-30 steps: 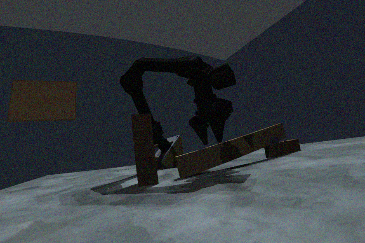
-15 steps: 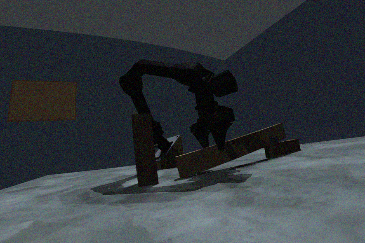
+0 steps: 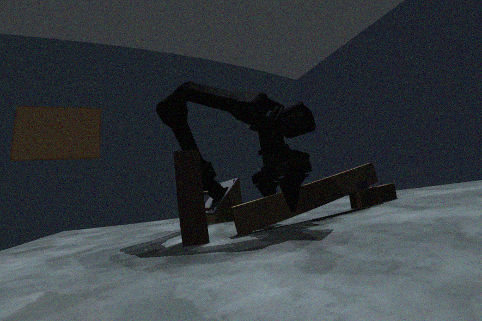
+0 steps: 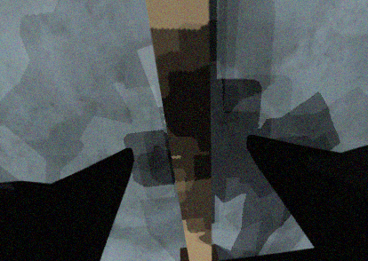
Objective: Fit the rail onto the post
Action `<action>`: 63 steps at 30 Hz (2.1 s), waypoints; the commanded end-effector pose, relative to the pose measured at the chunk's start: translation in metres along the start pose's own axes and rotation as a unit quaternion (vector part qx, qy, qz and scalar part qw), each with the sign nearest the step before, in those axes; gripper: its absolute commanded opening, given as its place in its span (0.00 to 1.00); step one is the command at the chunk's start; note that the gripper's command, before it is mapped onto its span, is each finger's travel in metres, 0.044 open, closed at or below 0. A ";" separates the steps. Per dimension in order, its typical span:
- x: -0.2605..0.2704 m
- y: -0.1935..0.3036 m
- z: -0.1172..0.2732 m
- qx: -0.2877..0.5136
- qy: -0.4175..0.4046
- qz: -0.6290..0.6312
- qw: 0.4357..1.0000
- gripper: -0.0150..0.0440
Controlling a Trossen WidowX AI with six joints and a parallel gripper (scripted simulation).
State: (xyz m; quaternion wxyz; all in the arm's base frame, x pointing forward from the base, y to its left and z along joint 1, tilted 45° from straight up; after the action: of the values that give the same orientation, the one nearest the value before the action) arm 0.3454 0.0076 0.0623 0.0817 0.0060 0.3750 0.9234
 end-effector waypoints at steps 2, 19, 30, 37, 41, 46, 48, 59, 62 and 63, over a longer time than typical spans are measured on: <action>0.002 0.000 -0.008 0.004 -0.001 0.003 1.000 1.00; 0.002 0.000 -0.009 0.004 -0.001 0.003 1.000 0.32; 0.002 0.000 -0.009 0.004 -0.001 0.003 1.000 0.25; 0.002 0.000 -0.009 0.004 -0.001 0.003 1.000 0.25; 0.002 0.000 -0.006 0.004 -0.001 0.003 1.000 0.25; 0.001 0.000 -0.004 0.004 -0.001 0.003 1.000 0.25; 0.001 0.000 -0.003 0.003 -0.001 0.003 1.000 0.25; 0.000 0.000 0.003 0.003 -0.001 0.003 1.000 0.25; 0.000 0.000 0.004 0.003 -0.001 0.003 1.000 0.25; 0.000 0.000 0.005 0.003 -0.001 0.003 1.000 0.25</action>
State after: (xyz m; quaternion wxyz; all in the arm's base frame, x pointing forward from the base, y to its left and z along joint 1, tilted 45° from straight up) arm 0.3437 0.0054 0.0618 0.0833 0.0133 0.3813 0.9206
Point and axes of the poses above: the point midway between the two fingers, 35 mm back from their tips, its own z axis back along the fingers, its own x axis across the jaws, y = z × x, the point moved 10 cm from there along z, back along the fingers, and after that the axes turned 11 degrees about z, right-handed, at the moved point
